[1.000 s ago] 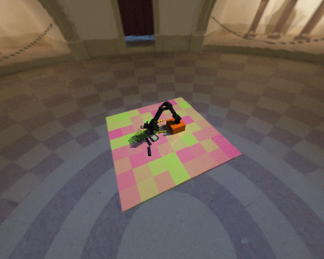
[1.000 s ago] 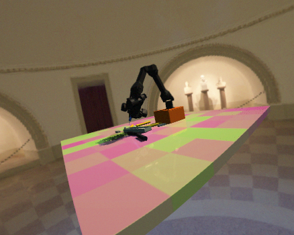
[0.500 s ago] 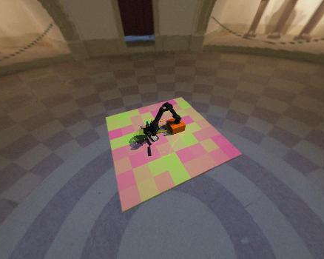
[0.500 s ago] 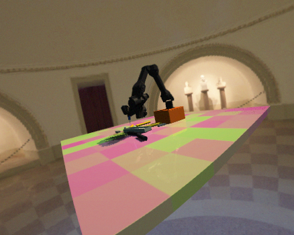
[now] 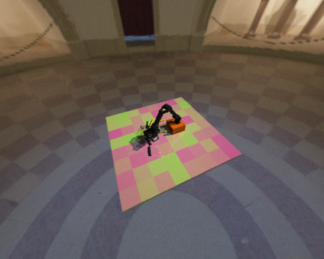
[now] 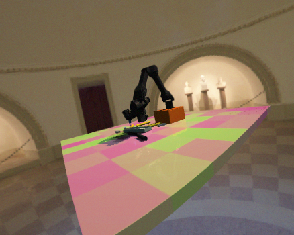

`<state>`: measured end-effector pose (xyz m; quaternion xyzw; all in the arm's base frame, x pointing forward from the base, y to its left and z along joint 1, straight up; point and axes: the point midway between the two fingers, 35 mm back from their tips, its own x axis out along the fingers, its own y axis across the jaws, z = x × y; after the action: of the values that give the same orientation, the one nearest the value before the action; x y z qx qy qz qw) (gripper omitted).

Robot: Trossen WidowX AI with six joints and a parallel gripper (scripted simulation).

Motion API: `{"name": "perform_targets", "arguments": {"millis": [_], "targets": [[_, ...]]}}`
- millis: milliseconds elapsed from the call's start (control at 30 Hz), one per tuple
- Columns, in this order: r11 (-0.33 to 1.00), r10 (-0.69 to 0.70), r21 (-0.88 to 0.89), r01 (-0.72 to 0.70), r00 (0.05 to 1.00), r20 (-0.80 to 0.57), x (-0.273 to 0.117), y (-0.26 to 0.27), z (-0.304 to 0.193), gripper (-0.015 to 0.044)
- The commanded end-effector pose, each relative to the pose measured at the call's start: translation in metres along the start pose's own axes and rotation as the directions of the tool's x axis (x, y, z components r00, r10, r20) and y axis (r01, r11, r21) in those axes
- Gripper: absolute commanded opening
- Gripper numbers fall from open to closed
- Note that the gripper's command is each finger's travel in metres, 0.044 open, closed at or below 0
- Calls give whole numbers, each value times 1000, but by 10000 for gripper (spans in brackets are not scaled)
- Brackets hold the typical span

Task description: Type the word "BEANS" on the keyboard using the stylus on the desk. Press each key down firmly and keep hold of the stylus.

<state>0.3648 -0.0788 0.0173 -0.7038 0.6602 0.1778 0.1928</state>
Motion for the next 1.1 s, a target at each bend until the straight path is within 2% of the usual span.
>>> {"name": "perform_targets", "arguments": {"millis": [0, 433, 533, 1067], "targets": [[1000, 3, -11, -3, 1000, -3, 4, 3, 7, 0], [1000, 3, -11, -3, 1000, -3, 4, 3, 7, 0], [1000, 3, -11, -3, 1000, -3, 4, 0, 7, 79], [1000, 3, -11, -3, 1000, -3, 9, -1, 15, 81]]}}
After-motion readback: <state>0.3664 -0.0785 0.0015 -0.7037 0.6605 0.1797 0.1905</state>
